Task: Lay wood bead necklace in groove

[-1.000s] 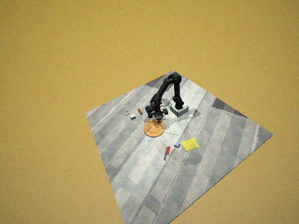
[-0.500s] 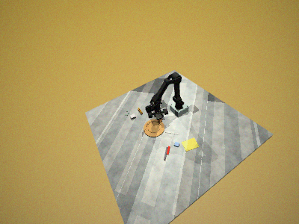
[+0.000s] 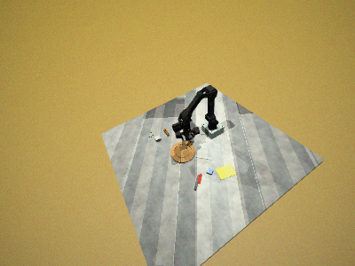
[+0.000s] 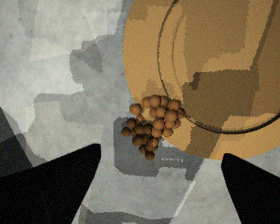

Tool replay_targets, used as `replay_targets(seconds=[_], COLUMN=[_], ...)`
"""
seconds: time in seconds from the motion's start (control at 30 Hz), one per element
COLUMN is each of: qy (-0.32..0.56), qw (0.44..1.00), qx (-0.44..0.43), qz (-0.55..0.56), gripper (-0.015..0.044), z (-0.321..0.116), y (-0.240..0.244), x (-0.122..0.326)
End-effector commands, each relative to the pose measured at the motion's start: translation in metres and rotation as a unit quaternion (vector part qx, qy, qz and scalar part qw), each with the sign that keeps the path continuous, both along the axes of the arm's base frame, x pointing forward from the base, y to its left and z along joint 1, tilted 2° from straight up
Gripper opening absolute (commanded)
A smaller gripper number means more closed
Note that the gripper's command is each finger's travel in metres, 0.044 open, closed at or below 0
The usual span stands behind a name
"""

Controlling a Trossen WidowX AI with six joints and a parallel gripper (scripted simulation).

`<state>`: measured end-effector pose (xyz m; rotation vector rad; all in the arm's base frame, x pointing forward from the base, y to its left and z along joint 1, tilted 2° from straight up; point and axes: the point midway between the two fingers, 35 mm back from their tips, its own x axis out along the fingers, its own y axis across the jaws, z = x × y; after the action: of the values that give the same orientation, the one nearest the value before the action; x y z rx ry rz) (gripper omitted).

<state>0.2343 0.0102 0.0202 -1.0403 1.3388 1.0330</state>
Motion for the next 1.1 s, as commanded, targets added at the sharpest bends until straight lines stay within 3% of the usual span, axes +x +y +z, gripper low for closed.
replay_targets(seconds=[0.0, 0.13, 0.23, 1.07], qy=[-0.003, -0.007, -0.007, -0.011], qw=[0.998, 0.973, 0.965, 0.966], qx=[-0.002, -0.004, -0.005, -0.003], qz=[-0.062, -0.232, -0.261, -0.259], gripper=[0.0341, 0.0236, 0.016, 0.016], z=[0.002, 0.001, 0.001, -0.018], y=[0.002, 0.008, 0.009, 0.009], x=[0.001, 0.0, 0.0, 0.003])
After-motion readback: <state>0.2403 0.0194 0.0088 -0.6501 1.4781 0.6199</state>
